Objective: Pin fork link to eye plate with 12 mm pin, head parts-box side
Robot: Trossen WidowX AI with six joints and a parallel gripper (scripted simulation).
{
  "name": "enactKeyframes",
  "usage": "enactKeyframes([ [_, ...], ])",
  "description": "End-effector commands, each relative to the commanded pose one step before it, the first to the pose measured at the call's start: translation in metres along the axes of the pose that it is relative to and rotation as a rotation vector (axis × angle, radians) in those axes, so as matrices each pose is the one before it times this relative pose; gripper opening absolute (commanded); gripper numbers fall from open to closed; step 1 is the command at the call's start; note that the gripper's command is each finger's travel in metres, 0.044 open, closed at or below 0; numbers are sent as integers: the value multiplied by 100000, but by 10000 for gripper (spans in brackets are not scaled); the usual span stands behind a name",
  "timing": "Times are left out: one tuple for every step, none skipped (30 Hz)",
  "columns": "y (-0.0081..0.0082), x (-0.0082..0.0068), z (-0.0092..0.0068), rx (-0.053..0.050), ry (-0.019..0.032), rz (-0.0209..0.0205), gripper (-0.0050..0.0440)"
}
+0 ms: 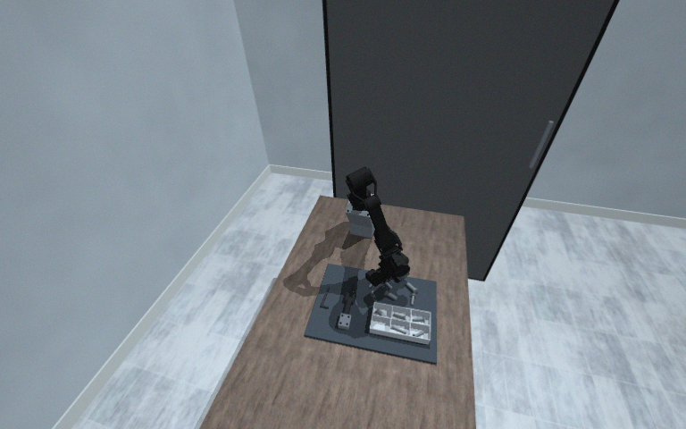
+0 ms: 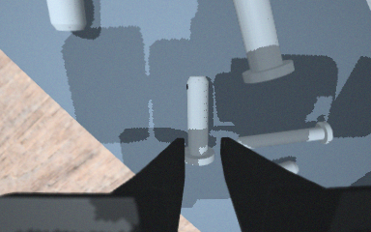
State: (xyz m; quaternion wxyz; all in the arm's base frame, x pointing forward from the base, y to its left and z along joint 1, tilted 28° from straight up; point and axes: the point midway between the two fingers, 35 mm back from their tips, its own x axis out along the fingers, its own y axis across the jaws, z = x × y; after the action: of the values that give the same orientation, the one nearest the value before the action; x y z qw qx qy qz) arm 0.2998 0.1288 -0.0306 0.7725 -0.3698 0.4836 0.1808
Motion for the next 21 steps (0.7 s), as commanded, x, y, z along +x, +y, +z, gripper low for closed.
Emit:
enactKeyframes([
  [112, 264, -42, -455, 172, 608, 95],
  [0, 0, 0, 0, 0, 0, 95],
  [1, 92, 4, 0, 0, 0, 95],
  [1, 108, 5, 0, 0, 0, 95],
  [1, 124, 6, 0, 0, 0, 95],
  [2, 137, 7, 0, 0, 0, 95],
  [2, 144, 7, 0, 0, 0, 95],
  [2, 140, 6, 0, 0, 0, 95],
  [2, 139, 6, 0, 0, 0, 95],
  [2, 140, 5, 0, 0, 0, 95],
  [2, 139, 4, 0, 0, 0, 95],
  [2, 109, 3, 0, 0, 0, 95],
  [1, 67, 1, 0, 0, 0, 95],
  [0, 23, 0, 0, 0, 0, 95],
  [0, 0, 0, 0, 0, 0, 95],
  [0, 0, 0, 0, 0, 0, 95],
  [0, 0, 0, 0, 0, 0, 95],
  [0, 0, 0, 0, 0, 0, 95],
  [0, 0, 0, 0, 0, 0, 95],
  [0, 0, 0, 0, 0, 0, 95],
  [0, 0, 0, 0, 0, 0, 95],
])
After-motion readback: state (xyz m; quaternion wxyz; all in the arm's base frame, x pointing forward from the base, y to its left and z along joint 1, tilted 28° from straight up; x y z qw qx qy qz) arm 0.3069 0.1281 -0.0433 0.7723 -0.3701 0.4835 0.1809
